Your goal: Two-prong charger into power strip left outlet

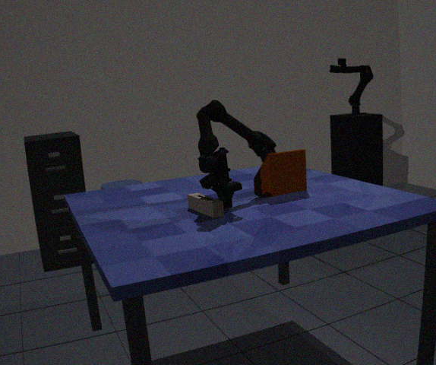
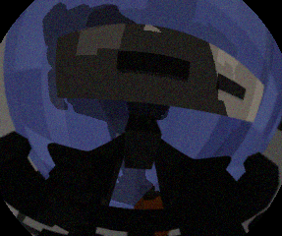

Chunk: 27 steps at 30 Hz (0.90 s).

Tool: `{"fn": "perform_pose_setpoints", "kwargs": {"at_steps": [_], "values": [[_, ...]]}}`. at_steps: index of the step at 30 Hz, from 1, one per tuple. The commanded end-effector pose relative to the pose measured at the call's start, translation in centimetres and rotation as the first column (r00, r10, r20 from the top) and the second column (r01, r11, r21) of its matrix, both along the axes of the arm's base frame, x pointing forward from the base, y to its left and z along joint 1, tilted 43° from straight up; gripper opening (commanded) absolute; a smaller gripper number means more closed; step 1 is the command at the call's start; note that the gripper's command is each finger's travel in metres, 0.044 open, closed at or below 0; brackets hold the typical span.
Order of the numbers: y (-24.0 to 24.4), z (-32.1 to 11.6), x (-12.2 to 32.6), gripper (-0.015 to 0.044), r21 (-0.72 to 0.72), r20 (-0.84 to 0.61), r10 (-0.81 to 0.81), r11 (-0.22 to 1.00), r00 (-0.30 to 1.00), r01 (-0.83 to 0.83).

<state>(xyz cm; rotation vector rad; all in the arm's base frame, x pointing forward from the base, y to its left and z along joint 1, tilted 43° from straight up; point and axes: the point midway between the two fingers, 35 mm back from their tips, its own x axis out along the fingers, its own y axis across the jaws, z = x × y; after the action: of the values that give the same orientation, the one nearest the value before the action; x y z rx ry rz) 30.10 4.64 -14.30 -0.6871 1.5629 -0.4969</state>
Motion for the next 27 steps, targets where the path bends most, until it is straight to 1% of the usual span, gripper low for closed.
{"fn": "perform_pose_setpoints", "kwargs": {"at_steps": [1,27], "values": [[0.00,0.06,0.17,0.0000,-0.003,0.003,-0.001,1.000,1.000,0.001],[0.08,0.04,0.70,0.0000,-0.003,0.004,-0.001,1.000,1.000,0.001]]}}
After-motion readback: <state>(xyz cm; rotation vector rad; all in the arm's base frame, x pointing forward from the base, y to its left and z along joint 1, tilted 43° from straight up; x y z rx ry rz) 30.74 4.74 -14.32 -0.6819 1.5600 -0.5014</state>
